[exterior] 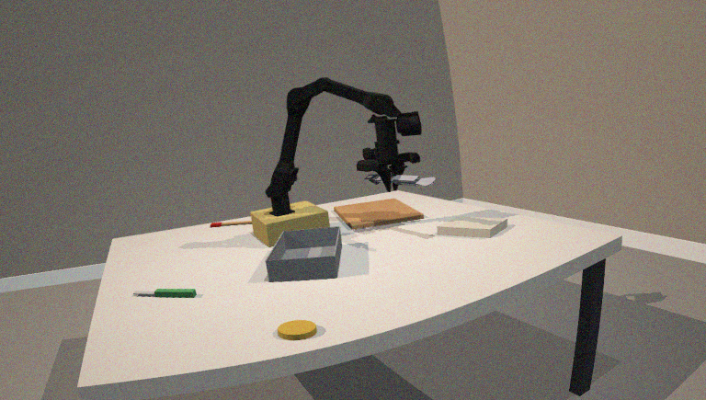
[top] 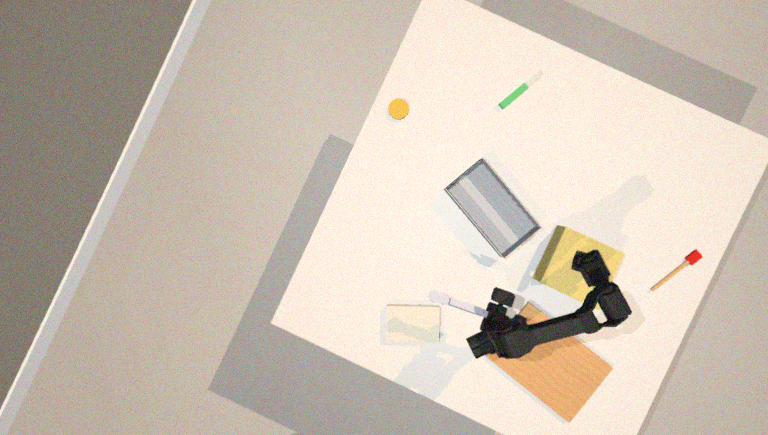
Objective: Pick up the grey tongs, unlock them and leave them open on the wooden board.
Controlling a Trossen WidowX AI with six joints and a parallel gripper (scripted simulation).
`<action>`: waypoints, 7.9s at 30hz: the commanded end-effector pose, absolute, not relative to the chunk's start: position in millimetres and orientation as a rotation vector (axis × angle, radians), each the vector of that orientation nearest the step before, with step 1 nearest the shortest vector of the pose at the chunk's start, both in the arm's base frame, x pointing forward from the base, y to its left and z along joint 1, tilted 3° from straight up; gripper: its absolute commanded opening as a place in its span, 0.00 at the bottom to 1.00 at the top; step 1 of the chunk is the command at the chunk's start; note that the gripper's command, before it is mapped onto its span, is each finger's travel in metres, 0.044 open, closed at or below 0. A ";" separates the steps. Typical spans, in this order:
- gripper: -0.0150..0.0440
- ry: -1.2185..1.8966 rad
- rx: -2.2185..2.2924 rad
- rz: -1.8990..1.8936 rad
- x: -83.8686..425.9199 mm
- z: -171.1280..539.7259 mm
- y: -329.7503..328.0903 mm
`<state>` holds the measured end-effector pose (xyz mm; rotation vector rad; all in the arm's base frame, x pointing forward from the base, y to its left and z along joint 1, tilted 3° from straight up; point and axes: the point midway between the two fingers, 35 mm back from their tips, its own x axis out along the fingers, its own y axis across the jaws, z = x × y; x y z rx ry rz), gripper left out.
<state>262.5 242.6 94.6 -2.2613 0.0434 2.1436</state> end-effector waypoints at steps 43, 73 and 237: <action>0.00 0.674 -1.805 1.755 16.4 85.7 395.9; 0.00 0.759 -1.473 1.768 -44.0 87.4 409.3; 0.00 0.786 -1.710 1.661 -45.6 81.0 401.1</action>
